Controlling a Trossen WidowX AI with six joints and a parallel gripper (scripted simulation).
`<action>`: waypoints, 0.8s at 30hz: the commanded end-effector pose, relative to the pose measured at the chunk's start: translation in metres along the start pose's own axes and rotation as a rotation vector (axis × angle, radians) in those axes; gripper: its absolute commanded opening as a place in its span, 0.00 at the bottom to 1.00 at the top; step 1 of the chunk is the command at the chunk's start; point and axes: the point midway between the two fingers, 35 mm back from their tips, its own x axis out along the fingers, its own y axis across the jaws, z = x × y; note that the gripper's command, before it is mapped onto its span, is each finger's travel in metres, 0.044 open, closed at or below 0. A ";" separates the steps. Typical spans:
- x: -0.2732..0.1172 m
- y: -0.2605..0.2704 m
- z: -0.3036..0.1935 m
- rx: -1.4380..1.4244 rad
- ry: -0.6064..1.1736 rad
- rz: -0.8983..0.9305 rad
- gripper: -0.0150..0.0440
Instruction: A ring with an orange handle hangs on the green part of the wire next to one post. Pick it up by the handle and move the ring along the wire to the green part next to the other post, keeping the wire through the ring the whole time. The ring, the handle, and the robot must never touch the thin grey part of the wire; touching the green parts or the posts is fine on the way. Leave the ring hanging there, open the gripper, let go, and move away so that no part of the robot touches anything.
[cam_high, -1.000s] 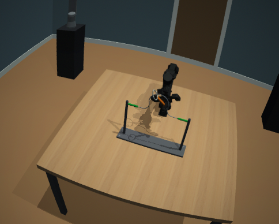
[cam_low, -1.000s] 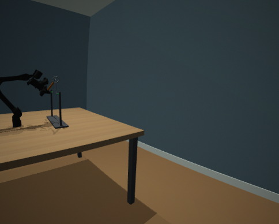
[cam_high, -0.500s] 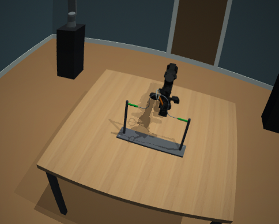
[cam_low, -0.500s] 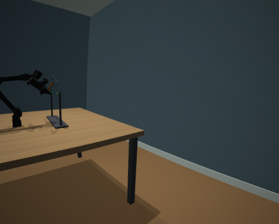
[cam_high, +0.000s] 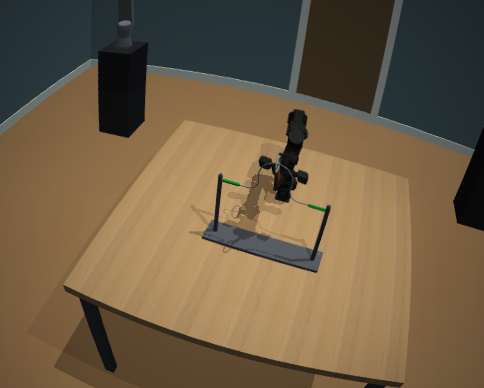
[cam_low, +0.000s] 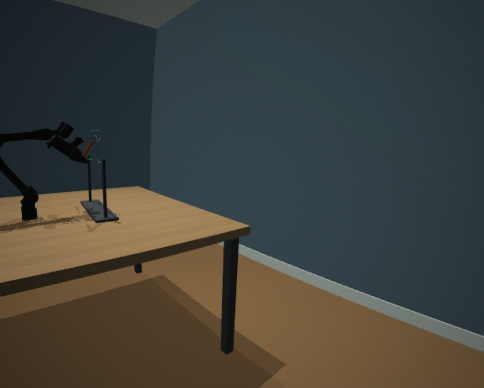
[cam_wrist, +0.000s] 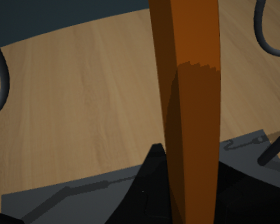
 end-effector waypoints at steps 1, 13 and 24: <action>0.001 -0.005 0.000 -0.064 -0.013 -0.044 0.00; 0.001 -0.016 0.002 -0.224 -0.037 -0.152 0.00; 0.000 -0.026 0.005 -0.373 -0.060 -0.252 0.00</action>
